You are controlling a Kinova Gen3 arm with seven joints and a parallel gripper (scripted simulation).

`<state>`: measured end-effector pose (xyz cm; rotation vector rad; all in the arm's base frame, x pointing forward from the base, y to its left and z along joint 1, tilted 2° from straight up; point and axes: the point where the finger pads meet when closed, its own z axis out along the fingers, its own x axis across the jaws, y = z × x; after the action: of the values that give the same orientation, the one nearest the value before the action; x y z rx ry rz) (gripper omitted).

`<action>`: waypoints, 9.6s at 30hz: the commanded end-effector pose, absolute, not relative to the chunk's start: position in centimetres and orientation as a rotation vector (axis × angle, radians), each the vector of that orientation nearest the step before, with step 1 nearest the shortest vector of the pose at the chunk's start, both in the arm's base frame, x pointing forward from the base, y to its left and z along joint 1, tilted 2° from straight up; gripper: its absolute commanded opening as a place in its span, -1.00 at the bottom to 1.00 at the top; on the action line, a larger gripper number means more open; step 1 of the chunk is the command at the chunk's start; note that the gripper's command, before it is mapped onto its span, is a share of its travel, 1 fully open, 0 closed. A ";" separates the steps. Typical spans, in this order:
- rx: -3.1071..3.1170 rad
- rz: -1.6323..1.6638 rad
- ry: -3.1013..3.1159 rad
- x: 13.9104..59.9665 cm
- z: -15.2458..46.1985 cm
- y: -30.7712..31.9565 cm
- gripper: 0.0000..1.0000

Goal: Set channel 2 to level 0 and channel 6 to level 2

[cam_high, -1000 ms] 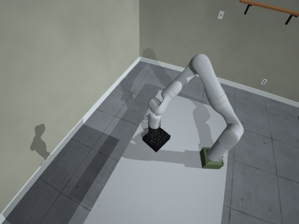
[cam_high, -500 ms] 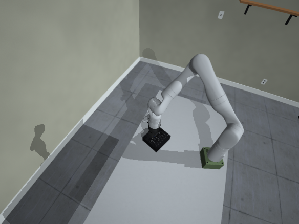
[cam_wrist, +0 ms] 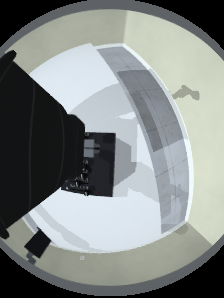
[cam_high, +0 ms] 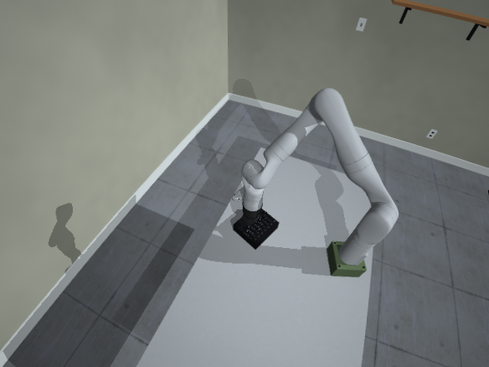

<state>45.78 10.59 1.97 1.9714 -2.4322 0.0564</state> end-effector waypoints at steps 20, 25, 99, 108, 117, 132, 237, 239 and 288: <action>1.973 0.063 -2.434 46.0 0.7 10.4 -1.00; 1.973 0.063 -2.434 46.0 0.7 10.4 -1.00; 1.973 0.063 -2.434 44.6 0.7 10.7 -1.00; 1.973 0.063 -2.434 44.0 0.6 10.8 -1.00; 1.973 0.063 -2.434 43.6 0.6 10.9 -1.00; 1.973 0.063 -2.434 42.8 0.6 11.1 -1.00; 1.973 0.063 -2.434 40.9 0.6 11.5 -1.00; 1.973 0.063 -2.434 40.9 0.6 11.5 -1.00; 1.973 0.063 -2.434 41.4 2.2 11.4 -1.00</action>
<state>41.12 11.43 1.23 1.9721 -2.4284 0.0572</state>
